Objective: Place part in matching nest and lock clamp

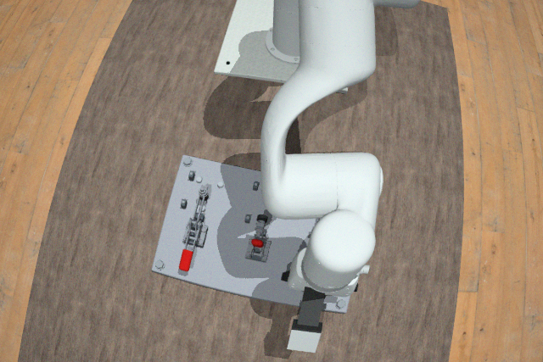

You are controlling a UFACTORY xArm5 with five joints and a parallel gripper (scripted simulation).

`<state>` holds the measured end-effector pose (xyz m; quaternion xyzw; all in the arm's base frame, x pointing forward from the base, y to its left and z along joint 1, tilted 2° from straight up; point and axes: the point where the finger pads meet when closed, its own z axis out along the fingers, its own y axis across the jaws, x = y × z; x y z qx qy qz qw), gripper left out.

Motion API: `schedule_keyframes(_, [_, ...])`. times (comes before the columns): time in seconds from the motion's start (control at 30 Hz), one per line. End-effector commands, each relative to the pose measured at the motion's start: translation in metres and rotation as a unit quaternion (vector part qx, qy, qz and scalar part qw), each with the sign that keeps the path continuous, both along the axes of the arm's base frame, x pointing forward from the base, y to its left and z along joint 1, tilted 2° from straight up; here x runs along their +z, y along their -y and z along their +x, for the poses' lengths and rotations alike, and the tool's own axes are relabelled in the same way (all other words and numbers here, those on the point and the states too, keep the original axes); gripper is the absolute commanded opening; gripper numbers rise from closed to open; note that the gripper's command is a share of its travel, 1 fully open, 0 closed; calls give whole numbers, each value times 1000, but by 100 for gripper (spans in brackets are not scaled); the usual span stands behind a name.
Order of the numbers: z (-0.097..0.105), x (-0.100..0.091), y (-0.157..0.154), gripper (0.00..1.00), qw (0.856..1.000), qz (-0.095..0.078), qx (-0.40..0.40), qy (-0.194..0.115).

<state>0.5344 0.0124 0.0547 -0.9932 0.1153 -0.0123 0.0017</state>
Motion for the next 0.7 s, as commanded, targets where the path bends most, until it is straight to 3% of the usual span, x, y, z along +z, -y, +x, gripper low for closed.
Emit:
schedule_keyframes(0.0, [1, 0, 0, 0, 1000, 0, 0, 1])
schedule_keyframes(0.57, [1, -1, 0, 0, 1000, 0, 0, 1])
schedule_keyframes(0.6, [1, -1, 0, 47, 1000, 0, 0, 1])
schedule_keyframes(0.67, [1, -1, 0, 47, 1000, 0, 0, 1])
